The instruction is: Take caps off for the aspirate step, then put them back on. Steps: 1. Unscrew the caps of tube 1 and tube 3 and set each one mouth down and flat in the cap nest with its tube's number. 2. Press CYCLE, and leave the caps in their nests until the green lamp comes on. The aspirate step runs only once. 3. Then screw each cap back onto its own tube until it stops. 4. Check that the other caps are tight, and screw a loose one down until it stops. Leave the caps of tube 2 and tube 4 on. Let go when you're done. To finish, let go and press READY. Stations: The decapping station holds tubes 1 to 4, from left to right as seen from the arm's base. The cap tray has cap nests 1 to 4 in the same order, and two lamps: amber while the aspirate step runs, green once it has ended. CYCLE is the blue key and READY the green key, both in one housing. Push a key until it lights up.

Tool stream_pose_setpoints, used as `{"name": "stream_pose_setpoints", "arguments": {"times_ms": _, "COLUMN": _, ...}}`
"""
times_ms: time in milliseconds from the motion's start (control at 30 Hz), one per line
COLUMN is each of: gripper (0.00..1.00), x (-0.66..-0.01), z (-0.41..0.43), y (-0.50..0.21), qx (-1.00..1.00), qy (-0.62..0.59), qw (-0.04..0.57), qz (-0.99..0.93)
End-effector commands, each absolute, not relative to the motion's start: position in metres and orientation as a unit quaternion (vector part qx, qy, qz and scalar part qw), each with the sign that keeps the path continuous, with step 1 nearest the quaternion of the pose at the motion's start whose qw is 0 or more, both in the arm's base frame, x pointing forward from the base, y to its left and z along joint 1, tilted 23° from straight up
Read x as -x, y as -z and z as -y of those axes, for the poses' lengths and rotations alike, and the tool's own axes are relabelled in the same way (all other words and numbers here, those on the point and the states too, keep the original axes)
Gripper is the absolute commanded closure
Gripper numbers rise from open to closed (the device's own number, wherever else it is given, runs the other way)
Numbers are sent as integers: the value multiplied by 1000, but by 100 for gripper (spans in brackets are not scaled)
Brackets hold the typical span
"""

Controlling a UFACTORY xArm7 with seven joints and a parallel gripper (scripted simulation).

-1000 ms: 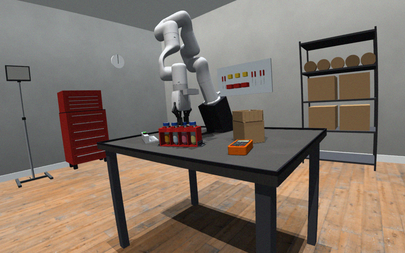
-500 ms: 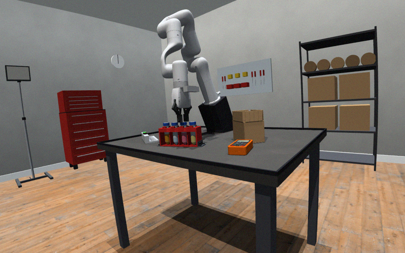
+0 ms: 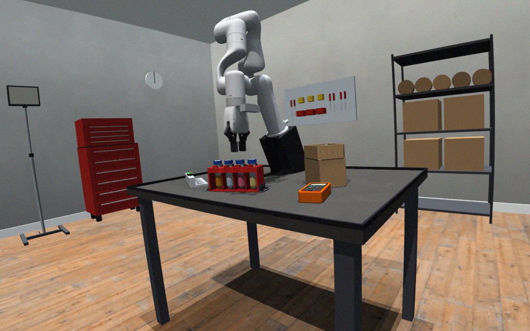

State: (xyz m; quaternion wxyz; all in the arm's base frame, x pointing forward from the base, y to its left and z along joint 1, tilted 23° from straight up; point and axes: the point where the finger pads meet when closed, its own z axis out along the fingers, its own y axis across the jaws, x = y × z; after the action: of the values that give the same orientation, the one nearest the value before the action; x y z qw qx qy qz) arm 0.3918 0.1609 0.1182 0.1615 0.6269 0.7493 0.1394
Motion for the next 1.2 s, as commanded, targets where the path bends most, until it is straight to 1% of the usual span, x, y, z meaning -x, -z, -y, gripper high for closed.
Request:
{"name": "stream_pose_setpoints", "arguments": {"times_ms": 0, "gripper": 54, "x": -403, "z": -132, "y": -124, "qx": -517, "qy": -116, "qw": 169, "qz": -831}}
{"name": "stream_pose_setpoints", "arguments": {"times_ms": 133, "gripper": 54, "x": -406, "z": -124, "y": -125, "qx": -480, "qy": -108, "qw": 174, "qz": -853}}
{"name": "stream_pose_setpoints", "arguments": {"times_ms": 167, "gripper": 54, "x": -409, "z": -116, "y": -126, "qx": -440, "qy": -101, "qw": 178, "qz": -874}}
{"name": "stream_pose_setpoints", "arguments": {"times_ms": 400, "gripper": 54, "x": -428, "z": -67, "y": -134, "qx": -441, "qy": -100, "qw": 178, "qz": -874}}
{"name": "stream_pose_setpoints", "arguments": {"times_ms": 700, "gripper": 54, "x": -428, "z": -67, "y": -134, "qx": -441, "qy": -100, "qw": 178, "qz": -874}}
{"name": "stream_pose_setpoints", "arguments": {"times_ms": 1167, "gripper": 54, "x": -442, "z": -67, "y": -101, "qx": -441, "qy": -100, "qw": 178, "qz": -874}}
